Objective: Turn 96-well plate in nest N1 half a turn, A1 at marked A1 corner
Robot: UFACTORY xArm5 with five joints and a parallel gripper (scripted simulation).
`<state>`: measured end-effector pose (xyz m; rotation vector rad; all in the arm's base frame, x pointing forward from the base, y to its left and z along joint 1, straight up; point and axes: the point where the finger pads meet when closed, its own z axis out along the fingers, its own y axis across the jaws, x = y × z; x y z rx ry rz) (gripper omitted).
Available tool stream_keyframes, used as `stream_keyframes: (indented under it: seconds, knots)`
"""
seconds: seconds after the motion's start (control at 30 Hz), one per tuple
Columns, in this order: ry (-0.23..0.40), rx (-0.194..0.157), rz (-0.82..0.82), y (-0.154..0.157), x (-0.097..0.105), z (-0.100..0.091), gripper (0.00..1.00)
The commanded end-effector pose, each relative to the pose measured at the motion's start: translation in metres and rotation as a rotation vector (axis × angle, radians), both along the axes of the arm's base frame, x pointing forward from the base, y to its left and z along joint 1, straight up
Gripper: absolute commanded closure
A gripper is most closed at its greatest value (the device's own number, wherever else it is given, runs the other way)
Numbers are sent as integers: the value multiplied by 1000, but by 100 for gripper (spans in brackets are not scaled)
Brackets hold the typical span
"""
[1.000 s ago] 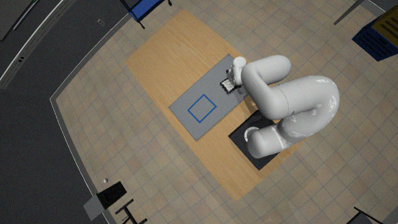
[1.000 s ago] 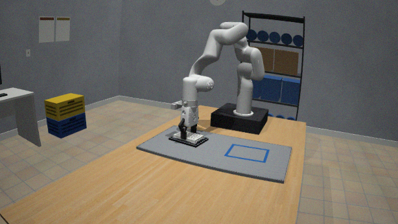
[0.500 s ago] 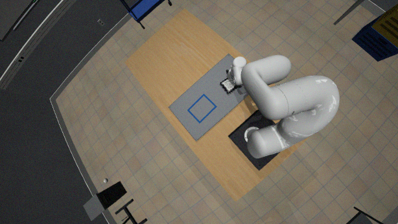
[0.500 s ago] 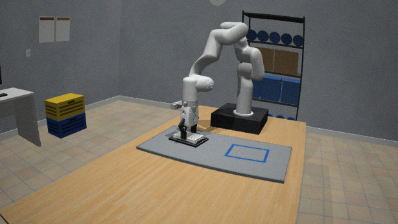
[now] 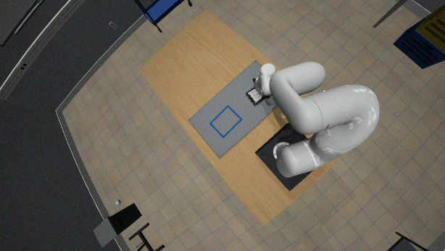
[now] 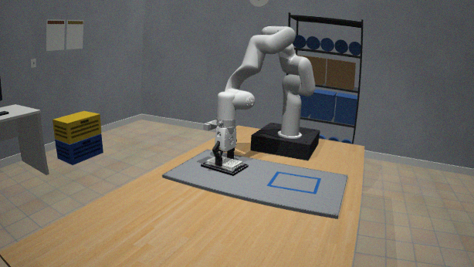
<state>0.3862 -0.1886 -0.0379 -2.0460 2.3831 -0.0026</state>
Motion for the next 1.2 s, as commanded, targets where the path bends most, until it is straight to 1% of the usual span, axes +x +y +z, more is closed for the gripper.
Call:
stream_keyframes:
  seconds: [0.0,1.17]
  knots:
    - [-3,-2,0,-1,1,2,100]
    - [-3,-2,0,-1,1,21,100]
